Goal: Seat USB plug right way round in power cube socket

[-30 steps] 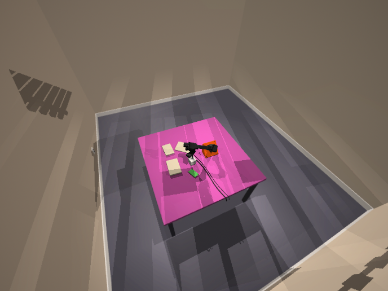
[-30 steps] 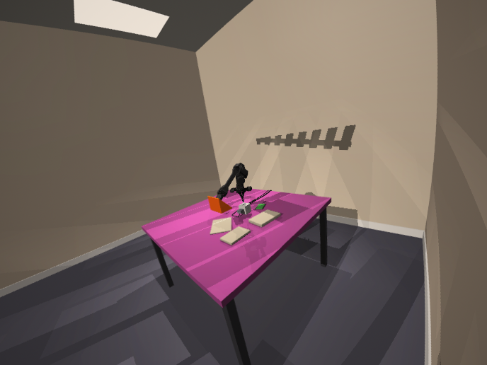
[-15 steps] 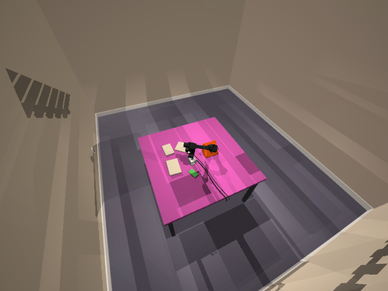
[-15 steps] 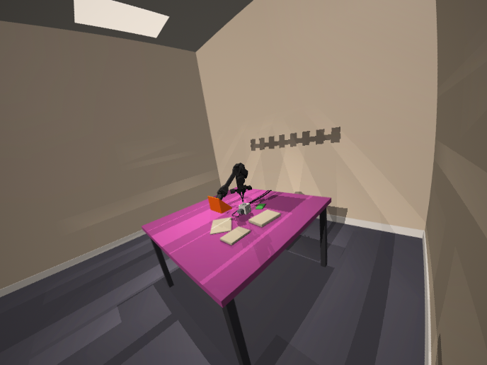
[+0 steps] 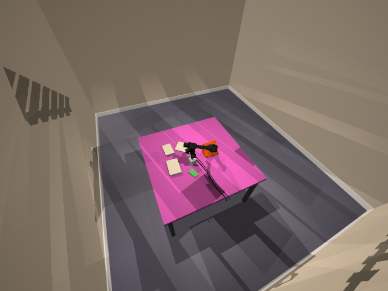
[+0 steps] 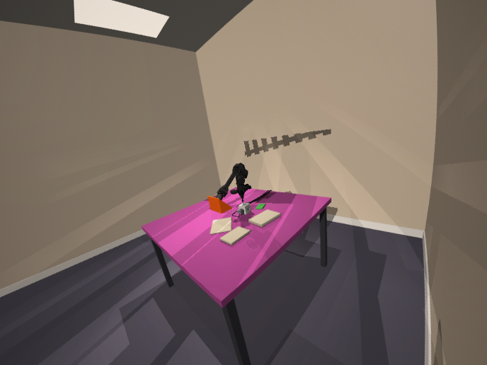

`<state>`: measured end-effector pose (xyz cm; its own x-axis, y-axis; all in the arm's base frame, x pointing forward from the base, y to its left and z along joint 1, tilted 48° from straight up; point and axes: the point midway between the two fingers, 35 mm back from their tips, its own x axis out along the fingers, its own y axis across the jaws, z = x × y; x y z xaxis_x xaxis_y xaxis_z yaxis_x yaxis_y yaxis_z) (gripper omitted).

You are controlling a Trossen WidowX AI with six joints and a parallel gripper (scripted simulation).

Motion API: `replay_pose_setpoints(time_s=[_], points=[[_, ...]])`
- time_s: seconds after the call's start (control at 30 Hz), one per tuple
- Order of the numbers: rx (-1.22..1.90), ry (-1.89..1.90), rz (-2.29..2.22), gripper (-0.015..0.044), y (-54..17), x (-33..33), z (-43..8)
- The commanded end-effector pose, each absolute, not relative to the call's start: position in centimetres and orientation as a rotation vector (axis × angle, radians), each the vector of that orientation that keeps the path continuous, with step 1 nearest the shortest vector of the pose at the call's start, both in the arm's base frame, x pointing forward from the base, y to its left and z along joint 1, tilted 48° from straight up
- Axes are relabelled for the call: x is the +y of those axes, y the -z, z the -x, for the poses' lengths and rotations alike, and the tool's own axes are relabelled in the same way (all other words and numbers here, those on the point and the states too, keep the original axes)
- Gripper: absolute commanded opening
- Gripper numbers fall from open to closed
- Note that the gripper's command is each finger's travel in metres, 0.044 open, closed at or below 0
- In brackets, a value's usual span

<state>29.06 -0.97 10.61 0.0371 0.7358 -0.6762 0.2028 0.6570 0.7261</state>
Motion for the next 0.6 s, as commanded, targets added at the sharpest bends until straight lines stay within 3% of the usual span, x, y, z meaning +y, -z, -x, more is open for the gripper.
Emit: replay_pose_setpoints(time_s=[0.0,0.57], points=[[1.476,-0.563,-0.732,0.0,-10.59,-0.96,-29.06],[1.287,-0.856,-0.382,0.0,-10.59,-0.96,-29.06]])
